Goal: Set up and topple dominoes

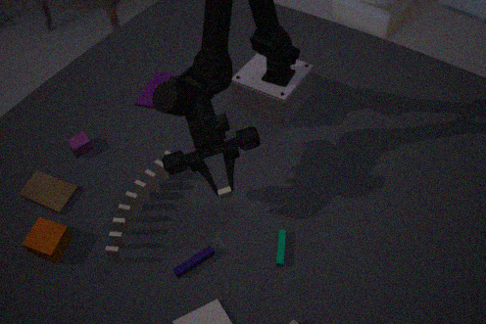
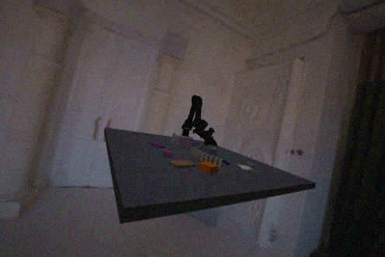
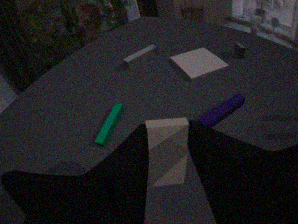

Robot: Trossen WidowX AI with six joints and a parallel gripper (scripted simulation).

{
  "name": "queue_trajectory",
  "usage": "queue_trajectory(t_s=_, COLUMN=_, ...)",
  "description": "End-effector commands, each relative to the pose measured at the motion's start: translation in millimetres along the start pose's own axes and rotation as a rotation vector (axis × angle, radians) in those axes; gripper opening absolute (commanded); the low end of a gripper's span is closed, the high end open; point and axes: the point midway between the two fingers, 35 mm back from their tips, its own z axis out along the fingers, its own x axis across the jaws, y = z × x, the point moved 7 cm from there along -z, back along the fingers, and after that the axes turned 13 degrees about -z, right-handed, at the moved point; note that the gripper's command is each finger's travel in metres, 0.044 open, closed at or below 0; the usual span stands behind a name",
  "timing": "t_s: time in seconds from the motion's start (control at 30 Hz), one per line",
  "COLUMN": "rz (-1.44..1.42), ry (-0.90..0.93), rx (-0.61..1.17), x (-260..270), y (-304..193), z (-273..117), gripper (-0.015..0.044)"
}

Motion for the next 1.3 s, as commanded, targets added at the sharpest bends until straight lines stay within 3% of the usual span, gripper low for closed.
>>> queue_trajectory(t_s=0.0, rz=-0.006, ry=0.005, rx=-0.063, x=5, y=-6, z=-8, gripper=0.0107)
queue_trajectory(t_s=0.77, rz=-0.168, ry=0.032, rx=-0.363, x=43, y=-19, z=-61, gripper=0.0107)
queue_trajectory(t_s=1.27, rz=-0.246, ry=0.060, rx=-0.428, x=62, y=-17, z=-79, gripper=0.0107)
